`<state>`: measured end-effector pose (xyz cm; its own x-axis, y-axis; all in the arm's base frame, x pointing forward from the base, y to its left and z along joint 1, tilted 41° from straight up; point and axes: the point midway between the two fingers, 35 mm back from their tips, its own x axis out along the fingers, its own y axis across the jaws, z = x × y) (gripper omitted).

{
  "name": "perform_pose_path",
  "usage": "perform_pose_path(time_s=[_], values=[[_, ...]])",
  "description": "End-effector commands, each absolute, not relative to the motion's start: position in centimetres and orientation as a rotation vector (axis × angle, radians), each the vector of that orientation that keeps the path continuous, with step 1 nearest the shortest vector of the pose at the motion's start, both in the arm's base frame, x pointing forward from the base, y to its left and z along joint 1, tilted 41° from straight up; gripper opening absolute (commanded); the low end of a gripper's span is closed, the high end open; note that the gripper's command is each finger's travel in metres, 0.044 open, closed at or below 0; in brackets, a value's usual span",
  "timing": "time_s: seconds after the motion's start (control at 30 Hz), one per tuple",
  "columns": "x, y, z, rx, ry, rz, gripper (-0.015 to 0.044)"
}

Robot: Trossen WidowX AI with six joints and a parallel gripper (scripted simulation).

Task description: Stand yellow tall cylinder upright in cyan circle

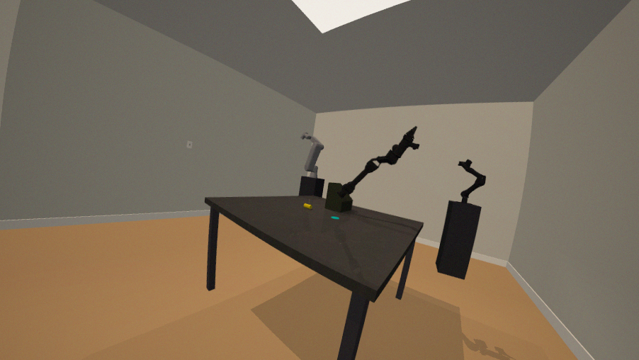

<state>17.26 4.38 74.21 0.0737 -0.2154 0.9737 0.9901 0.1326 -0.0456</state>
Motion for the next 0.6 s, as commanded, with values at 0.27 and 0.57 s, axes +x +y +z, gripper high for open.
perform_pose_path(time_s=[0.27,0.57], values=[[27.8,6.7,70.8,-1.136,-0.987,-0.901,0.0309],[35.2,6.6,66.9,-1.194,-0.875,-0.707,0.0309]])
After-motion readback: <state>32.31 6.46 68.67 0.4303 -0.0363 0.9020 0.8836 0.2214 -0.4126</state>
